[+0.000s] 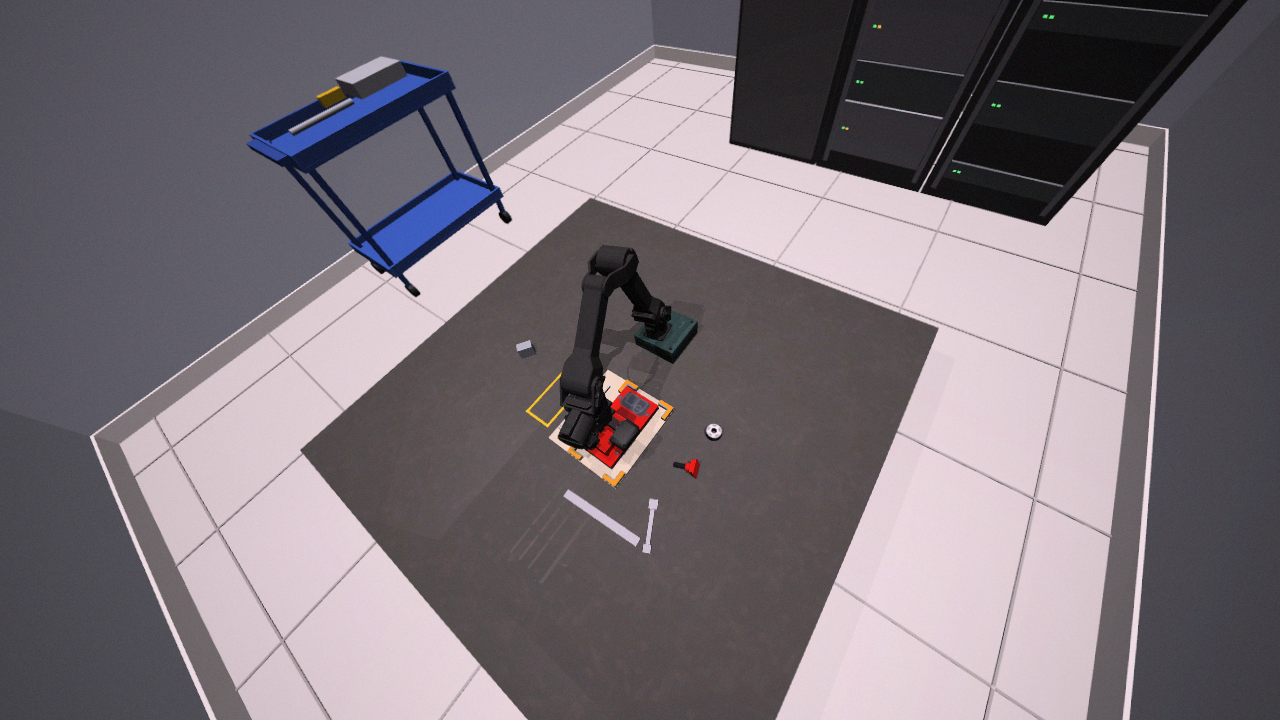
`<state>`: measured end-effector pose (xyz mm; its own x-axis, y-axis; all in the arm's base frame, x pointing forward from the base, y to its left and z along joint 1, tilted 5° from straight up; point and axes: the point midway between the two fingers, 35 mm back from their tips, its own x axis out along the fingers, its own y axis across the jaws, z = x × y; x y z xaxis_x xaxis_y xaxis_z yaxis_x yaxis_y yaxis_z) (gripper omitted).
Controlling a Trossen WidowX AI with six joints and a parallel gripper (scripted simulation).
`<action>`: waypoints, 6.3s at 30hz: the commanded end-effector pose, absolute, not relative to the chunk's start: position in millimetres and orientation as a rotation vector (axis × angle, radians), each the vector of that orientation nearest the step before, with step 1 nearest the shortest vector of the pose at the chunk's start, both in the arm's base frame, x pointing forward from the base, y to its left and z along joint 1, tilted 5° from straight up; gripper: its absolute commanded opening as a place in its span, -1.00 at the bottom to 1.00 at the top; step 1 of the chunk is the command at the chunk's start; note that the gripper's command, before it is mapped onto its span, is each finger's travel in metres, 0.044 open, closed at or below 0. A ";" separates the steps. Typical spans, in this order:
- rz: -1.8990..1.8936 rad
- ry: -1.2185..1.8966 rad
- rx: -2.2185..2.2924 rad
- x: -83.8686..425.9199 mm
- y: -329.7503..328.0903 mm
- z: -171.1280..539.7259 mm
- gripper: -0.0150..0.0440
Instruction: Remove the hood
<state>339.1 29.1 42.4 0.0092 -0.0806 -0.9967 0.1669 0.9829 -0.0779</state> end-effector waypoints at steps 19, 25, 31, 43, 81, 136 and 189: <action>-0.193 1.535 0.074 341.0 31.5 72.4 -0.49; -0.193 1.535 0.074 339.9 33.3 96.5 -0.49; -0.193 1.547 0.070 339.7 26.6 91.8 -0.49; -0.194 1.544 0.070 337.3 -21.3 97.4 -0.49; -0.208 1.538 0.059 287.1 -159.4 114.0 -0.49; -0.210 1.538 0.057 283.5 -172.9 83.5 -0.49; -0.210 1.539 0.057 282.6 -175.5 48.0 -0.49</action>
